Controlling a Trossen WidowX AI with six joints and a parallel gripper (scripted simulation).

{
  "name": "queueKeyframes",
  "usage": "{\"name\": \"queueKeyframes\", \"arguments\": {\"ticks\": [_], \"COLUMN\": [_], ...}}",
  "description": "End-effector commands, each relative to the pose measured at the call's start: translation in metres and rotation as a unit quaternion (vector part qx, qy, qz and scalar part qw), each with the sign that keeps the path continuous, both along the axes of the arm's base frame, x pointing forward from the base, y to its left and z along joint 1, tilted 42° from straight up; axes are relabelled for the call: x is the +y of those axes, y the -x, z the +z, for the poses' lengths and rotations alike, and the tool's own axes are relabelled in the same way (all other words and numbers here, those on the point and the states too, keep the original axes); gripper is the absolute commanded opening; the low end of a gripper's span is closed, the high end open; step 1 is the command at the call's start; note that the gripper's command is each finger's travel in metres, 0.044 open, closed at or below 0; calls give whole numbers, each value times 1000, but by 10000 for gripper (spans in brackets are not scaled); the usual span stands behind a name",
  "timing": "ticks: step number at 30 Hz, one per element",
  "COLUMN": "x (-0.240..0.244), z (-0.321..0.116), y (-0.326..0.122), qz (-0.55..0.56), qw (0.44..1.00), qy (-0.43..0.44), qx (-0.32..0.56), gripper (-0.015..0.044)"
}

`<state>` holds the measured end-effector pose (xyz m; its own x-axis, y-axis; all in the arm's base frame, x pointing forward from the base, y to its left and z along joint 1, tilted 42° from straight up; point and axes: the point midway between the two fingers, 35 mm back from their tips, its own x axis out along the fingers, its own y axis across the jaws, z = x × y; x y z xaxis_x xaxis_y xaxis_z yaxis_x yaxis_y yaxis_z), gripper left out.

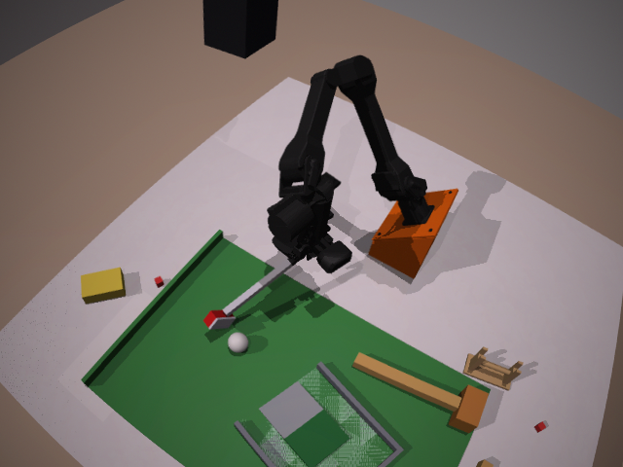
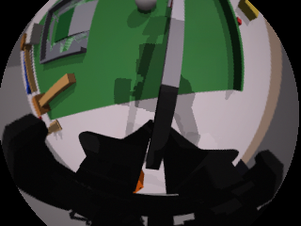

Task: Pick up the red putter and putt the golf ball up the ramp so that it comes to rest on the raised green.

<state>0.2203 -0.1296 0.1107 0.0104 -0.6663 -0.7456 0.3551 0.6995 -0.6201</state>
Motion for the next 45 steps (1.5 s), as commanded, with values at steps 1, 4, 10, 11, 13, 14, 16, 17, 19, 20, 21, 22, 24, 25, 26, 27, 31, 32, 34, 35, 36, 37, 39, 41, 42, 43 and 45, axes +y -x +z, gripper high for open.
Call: {"name": "queueKeyframes", "arguments": {"ticks": [1,4,10,11,13,14,16,17,19,20,21,22,24,25,26,27,31,32,34,35,36,37,39,41,42,43,45], "x": [-5,-7,-5,-5,-5,-5,-7,-8,-13,-16,-19,-22,-27,-28,-28,-28,-27,-25,-14,-6,4,14,34,54,63,68,69], "z": [-5,-8,-5,-5,-5,-5,-4,-3,0,2,4,6,10,11,11,11,9,7,-3,-12,-20,-29,-46,-63,-70,-74,-76], "y": [0,0,1,1,1,1,1,2,3,5,6,7,10,10,11,11,11,10,0,-7,-14,-19,-28,-35,-36,-37,-37], "qz": [1,1,-1,-1,-1,-1,0,0,0,0,0,1,1,1,1,1,-2,-2,-2,-1,-1,-1,0,1,1,1,1], "qw": [1000,1000,1000,1000,1000,1000,1000,1000,1000,1000,1000,1000,1000,1000,1000,1000,1000,1000,1000,1000,1000,1000,1000,1000,1000,1000,1000], "qy": [1,1,1,1,1,1,1,1,1,1,1,1,2,2,2,2,4,3,-1,-4,-6,-7,-8,-5,-3,-2,-2], "qx": [0,0,0,0,0,0,0,0,0,0,0,0,0,0,0,0,4,4,3,2,2,2,1,1,0,0,0], "gripper": [0,0,0,0,0,0,0,0,0,0,0,0,0,0,0,0,0,0,0,0,0,0,0,0,0,0,0]}}
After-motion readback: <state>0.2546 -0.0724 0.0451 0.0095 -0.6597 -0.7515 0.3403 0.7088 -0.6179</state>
